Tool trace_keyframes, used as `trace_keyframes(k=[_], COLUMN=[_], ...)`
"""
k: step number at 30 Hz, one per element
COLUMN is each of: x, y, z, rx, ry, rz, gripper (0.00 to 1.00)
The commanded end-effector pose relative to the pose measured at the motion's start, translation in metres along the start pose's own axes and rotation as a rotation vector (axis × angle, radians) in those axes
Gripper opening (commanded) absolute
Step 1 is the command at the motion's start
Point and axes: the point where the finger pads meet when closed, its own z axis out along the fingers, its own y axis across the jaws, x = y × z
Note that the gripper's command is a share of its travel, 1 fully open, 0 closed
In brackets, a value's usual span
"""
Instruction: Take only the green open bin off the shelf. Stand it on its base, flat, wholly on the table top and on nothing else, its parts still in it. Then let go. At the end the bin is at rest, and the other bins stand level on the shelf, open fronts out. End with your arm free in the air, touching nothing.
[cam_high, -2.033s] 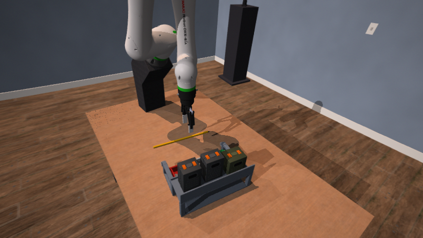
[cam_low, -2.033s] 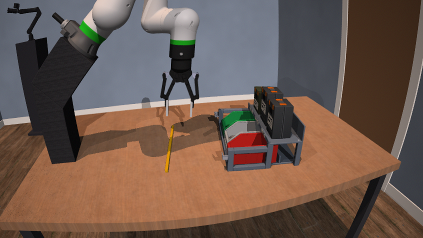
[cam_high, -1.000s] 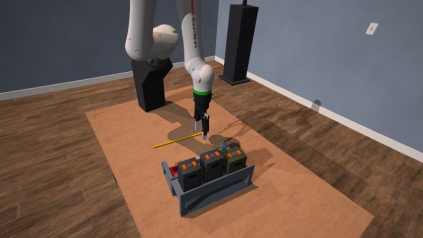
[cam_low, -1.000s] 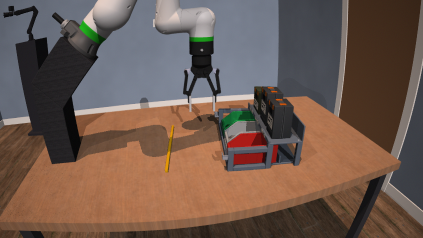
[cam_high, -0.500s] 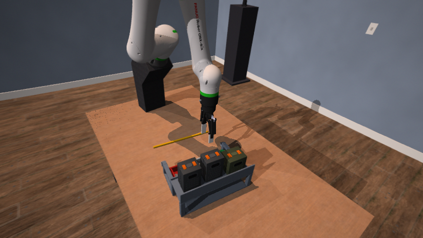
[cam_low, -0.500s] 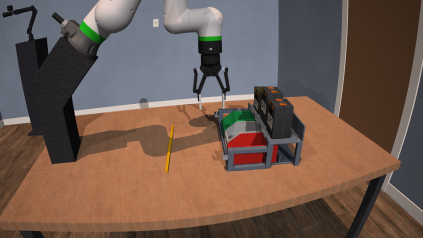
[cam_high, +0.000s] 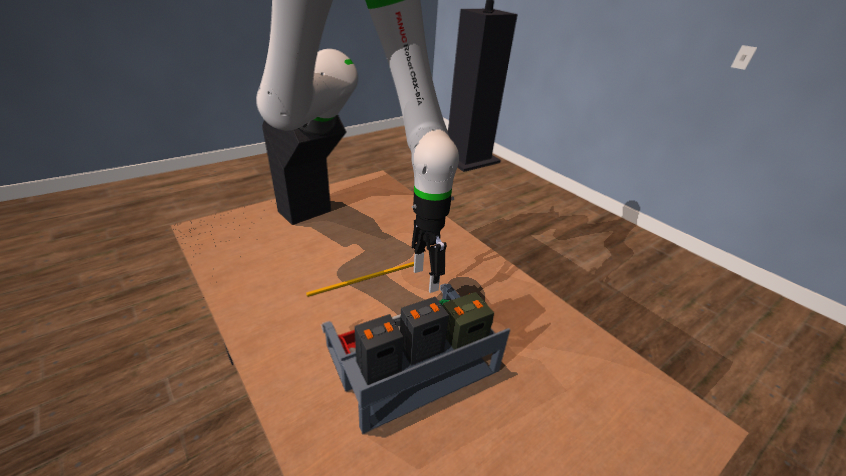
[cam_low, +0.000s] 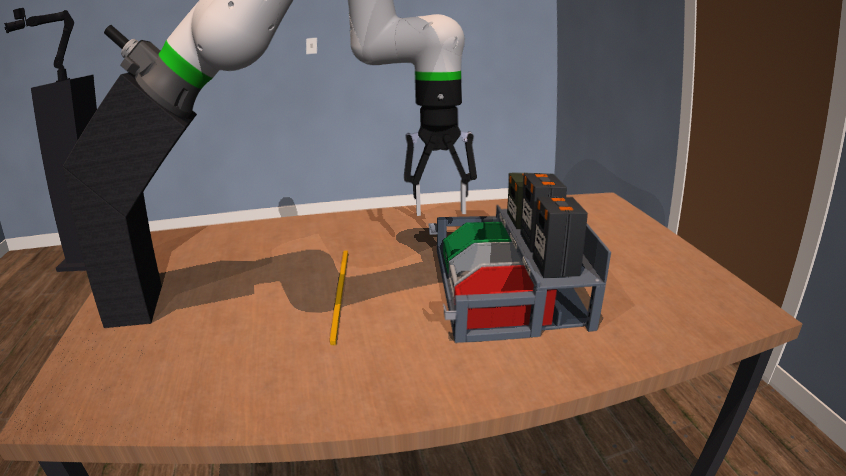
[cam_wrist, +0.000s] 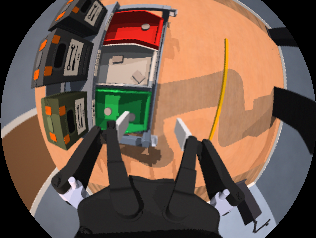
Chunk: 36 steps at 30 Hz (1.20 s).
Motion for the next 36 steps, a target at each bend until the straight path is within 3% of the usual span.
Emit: trace_keyframes(k=[1, 27, 32, 36], x=[-0.007, -0.007, -0.007, -0.007], y=[-0.018, -0.018, -0.017, -0.017], z=[0.002, 0.002, 0.032, 0.032], rx=[-0.02, -0.017, -0.02, -0.02], ry=[-0.004, -0.003, -0.004, -0.004], rz=[-0.002, -0.001, -0.002, -0.002], gripper=[0.57, 0.57, 0.57, 0.57])
